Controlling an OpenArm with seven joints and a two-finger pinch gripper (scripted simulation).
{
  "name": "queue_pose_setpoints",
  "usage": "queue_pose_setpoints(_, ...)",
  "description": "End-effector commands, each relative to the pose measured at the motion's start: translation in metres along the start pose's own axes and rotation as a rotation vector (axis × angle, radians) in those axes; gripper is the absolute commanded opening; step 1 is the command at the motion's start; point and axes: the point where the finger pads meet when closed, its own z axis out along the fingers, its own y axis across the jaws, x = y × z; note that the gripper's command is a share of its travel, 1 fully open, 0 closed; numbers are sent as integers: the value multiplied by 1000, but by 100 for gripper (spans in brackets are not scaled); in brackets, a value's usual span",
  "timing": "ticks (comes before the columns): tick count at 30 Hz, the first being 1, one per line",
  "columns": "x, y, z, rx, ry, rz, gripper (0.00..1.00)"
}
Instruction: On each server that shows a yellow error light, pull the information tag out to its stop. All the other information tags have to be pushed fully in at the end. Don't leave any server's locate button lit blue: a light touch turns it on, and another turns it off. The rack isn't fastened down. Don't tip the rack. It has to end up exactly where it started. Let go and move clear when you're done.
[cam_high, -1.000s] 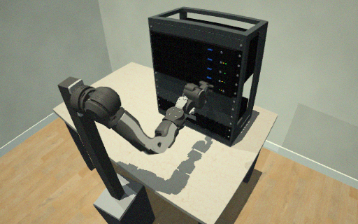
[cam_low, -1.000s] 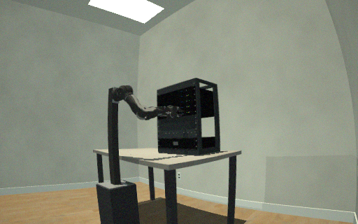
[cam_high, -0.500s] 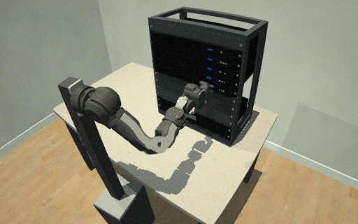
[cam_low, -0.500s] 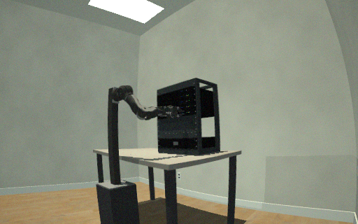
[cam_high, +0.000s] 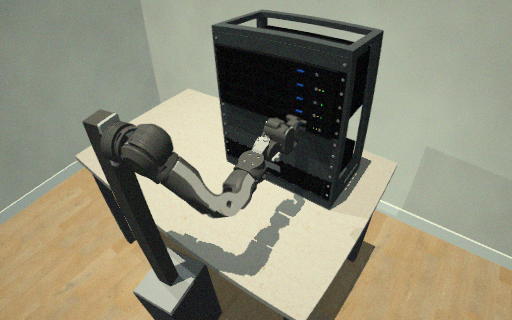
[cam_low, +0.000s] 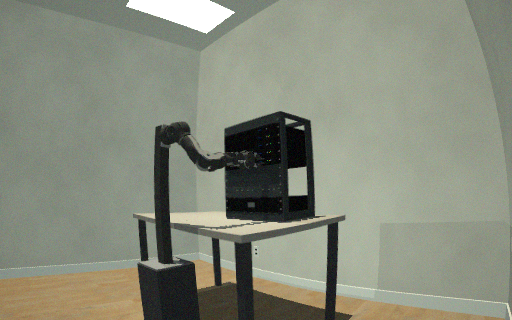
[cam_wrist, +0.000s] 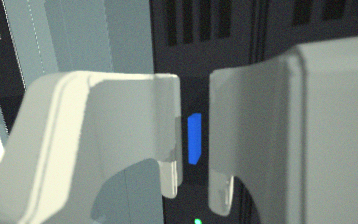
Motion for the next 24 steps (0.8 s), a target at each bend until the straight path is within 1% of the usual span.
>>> queue_pose_setpoints(1, 1, 3, 1, -12, 4, -1, 10)
queue_pose_setpoints(6, 1, 3, 1, -12, 4, -1, 10)
queue_pose_setpoints(7, 1, 3, 1, -12, 4, -1, 0)
queue_pose_setpoints(24, 1, 3, 1, -12, 4, -1, 0)
